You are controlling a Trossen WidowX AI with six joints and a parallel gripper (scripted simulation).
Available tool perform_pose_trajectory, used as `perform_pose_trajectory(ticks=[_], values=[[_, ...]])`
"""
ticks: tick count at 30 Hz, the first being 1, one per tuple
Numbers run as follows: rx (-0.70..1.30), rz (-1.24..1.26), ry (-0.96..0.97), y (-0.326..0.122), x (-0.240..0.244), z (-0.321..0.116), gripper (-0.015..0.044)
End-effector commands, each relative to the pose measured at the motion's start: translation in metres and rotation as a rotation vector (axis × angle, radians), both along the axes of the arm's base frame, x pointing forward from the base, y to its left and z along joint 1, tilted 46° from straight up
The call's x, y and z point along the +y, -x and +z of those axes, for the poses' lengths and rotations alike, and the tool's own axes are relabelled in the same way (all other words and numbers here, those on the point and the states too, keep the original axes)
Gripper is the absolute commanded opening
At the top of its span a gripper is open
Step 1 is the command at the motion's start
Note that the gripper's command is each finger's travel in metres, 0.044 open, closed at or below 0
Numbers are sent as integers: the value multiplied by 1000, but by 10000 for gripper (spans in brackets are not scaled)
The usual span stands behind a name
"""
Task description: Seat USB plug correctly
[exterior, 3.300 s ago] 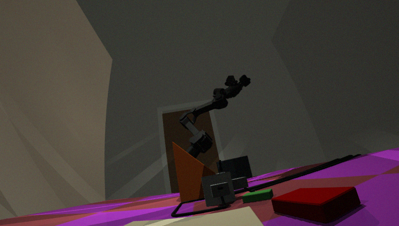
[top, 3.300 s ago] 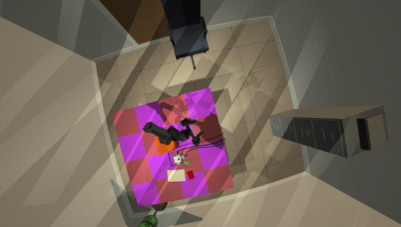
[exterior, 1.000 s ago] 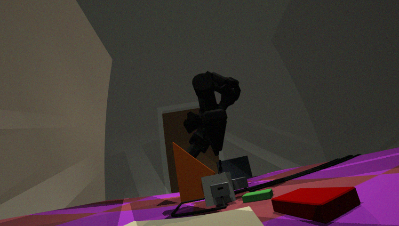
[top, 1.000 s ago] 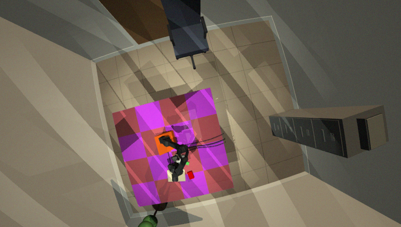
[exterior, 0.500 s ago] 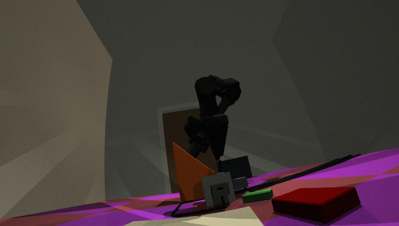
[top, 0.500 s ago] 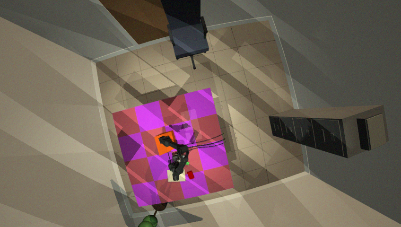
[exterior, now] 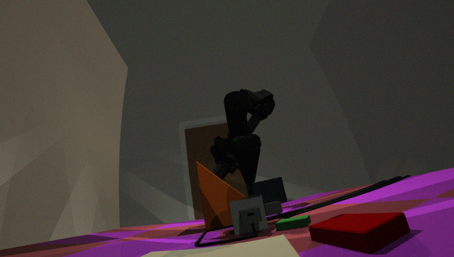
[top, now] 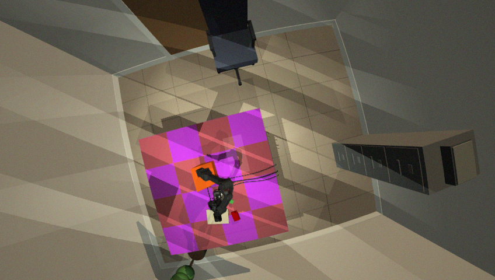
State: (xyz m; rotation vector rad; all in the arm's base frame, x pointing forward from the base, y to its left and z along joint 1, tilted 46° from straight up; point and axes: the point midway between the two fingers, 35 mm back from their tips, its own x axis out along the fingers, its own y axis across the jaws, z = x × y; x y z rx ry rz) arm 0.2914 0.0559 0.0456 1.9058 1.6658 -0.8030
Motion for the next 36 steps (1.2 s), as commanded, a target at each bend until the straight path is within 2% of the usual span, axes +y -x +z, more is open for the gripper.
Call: perform_pose_trajectory(ticks=[1,14,36], values=[[-2,1,0,0,0,0,335],[-2,1,0,0,0,0,0],[-1,0,0,0,-2,2,0]])
